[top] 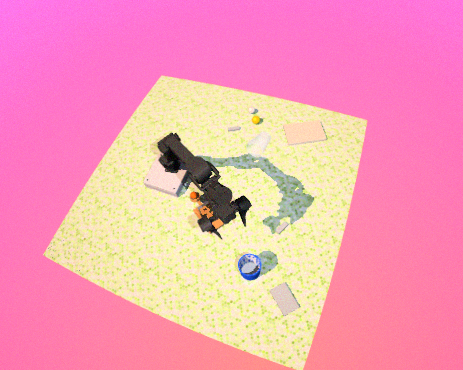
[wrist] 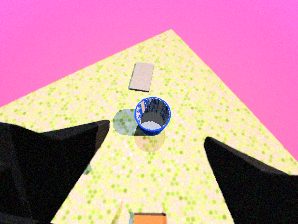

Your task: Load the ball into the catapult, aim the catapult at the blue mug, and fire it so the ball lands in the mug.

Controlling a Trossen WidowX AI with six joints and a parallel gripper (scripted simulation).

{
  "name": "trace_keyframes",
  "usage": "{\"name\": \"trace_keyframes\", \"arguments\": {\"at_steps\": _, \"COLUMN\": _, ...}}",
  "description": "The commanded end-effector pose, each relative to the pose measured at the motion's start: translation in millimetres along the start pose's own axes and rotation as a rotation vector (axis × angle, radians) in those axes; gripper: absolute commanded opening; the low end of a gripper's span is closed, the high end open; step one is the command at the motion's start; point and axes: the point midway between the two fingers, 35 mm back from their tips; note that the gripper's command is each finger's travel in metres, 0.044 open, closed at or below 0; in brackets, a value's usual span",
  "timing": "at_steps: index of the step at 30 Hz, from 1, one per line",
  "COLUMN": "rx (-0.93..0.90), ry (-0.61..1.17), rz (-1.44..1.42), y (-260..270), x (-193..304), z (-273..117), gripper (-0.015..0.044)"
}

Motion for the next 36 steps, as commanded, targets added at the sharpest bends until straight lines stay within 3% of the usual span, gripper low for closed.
{"name": "trace_keyframes", "arguments": {"at_steps": 1, "rx": 0.003, "ry": -0.004, "rz": 0.007, "y": -0.3, "x": -0.9, "z": -0.1, "gripper": 0.044}}
{"name": "trace_keyframes", "arguments": {"at_steps": 4, "rx": 0.003, "ry": -0.004, "rz": 0.007, "y": -0.3, "x": -0.9, "z": -0.1, "gripper": 0.044}}
{"name": "trace_keyframes", "arguments": {"at_steps": 21, "rx": 0.003, "ry": -0.004, "rz": 0.007, "y": -0.3, "x": -0.9, "z": -0.1, "gripper": 0.0}}
{"name": "trace_keyframes", "arguments": {"at_steps": 31, "rx": 0.004, "ry": -0.001, "rz": 0.004, "y": 0.2, "x": 0.1, "z": 0.1, "gripper": 0.0}}
{"name": "trace_keyframes", "arguments": {"at_steps": 36, "rx": 0.021, "ry": 0.079, "rz": -0.094, "y": 13.3, "x": 27.3, "z": 5.5, "gripper": 0.0}}
Point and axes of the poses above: the point midway between the two fingers, 35 mm back from their tips, its own z axis out along the fingers, its own y axis across the jaws, x = y × z, and after that the axes turned 2 degrees about z, right-handed
